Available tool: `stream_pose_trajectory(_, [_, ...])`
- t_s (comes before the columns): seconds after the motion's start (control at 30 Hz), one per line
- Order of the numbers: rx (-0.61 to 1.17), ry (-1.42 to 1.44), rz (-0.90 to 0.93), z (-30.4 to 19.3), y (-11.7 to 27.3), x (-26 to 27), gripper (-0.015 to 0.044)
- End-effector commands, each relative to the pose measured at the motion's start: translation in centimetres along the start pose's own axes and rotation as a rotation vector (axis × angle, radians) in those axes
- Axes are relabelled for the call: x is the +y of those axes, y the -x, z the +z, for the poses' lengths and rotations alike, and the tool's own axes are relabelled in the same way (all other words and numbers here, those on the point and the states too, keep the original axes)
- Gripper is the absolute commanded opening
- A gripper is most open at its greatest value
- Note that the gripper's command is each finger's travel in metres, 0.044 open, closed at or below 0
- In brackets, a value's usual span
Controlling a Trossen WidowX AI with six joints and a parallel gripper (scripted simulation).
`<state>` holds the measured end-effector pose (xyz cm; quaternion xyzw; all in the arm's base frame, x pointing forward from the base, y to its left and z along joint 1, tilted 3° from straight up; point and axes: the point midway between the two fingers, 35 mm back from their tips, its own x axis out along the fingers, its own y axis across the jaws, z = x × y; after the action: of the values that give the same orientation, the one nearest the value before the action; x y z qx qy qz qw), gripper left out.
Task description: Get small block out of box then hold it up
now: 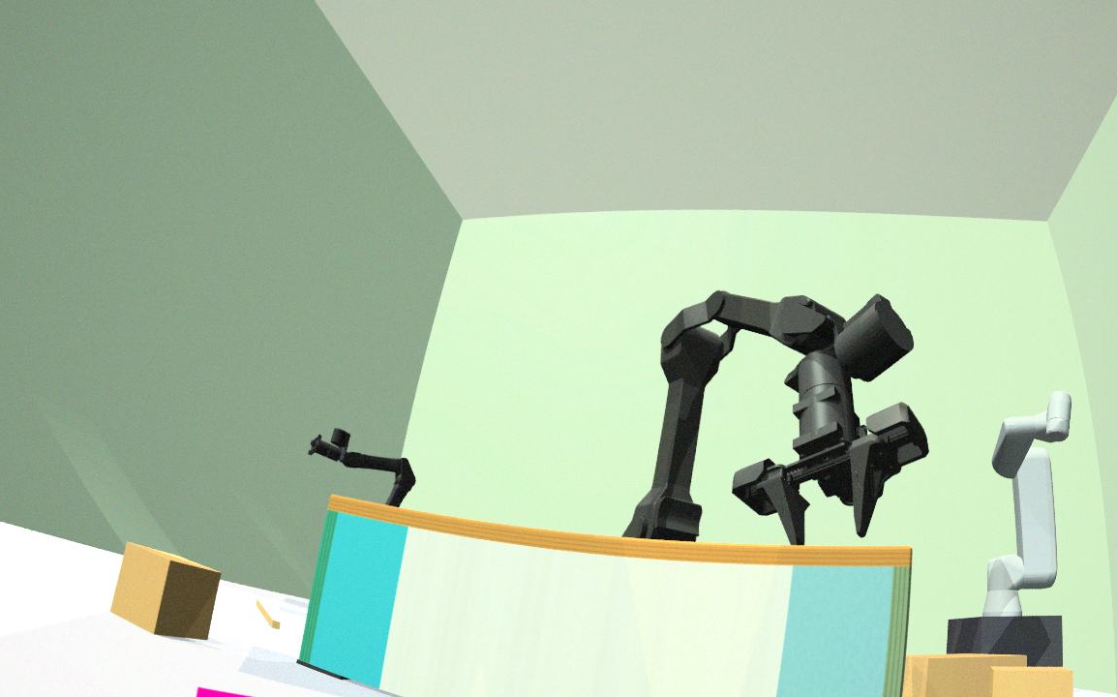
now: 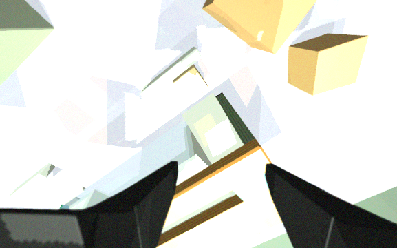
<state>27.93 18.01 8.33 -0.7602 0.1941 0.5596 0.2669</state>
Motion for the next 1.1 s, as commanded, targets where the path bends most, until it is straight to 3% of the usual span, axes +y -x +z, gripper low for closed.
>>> stream_pose_trajectory(0.0, [0.08,0.603,-0.005,0.5,0.9,-0.2,0.0285])
stream_pose_trajectory(0.4, [0.08,0.603,-0.005,0.5,0.9,-0.2,0.0285])
stream_pose_trajectory(0.47, [0.08,0.603,-0.005,0.9,-0.4,-0.1,0.0285])
stream_pose_trajectory(0.63, [0.079,0.603,-0.005,3.2,-7.8,1.4,0.0285])
stream_pose_trajectory(1.07, [0.079,0.603,-0.005,3.5,-9.0,1.7,0.0285])
